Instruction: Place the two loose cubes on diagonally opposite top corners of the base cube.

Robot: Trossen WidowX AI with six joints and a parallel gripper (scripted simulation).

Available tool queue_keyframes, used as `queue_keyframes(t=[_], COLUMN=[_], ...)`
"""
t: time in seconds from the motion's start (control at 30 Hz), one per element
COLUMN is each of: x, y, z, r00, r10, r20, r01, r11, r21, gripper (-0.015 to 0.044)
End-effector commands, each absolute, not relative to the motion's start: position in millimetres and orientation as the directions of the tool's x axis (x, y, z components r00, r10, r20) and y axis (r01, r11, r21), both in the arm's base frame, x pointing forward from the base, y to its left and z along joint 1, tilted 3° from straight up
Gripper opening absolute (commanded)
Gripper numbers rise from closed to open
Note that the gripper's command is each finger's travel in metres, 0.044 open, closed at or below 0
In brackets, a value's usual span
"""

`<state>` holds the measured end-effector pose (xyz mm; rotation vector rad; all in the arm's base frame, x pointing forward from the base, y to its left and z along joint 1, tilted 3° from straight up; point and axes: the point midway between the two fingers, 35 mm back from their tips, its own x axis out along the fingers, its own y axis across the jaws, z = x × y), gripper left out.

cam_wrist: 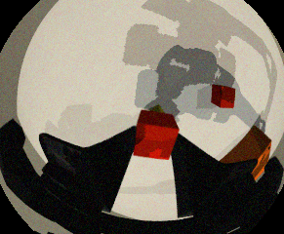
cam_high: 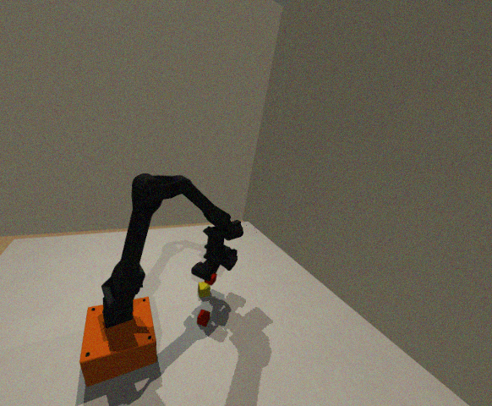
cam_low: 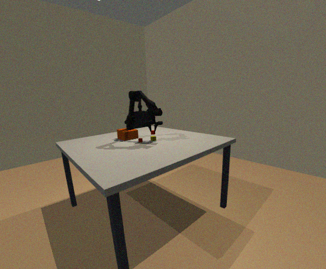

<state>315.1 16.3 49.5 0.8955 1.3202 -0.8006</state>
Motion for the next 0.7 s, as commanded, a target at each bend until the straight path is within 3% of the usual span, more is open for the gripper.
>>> queue_keyframes(t=[0.0,0.67], x=[312,312], y=[15,15], z=[36,26], r00=[0.077,0.077], r10=[0.006,0.006], r20=[-0.997,-0.997], r01=[0.893,0.892], r11=[0.444,0.446], r21=[0.072,0.072], gripper=[0.0105,0.0105])
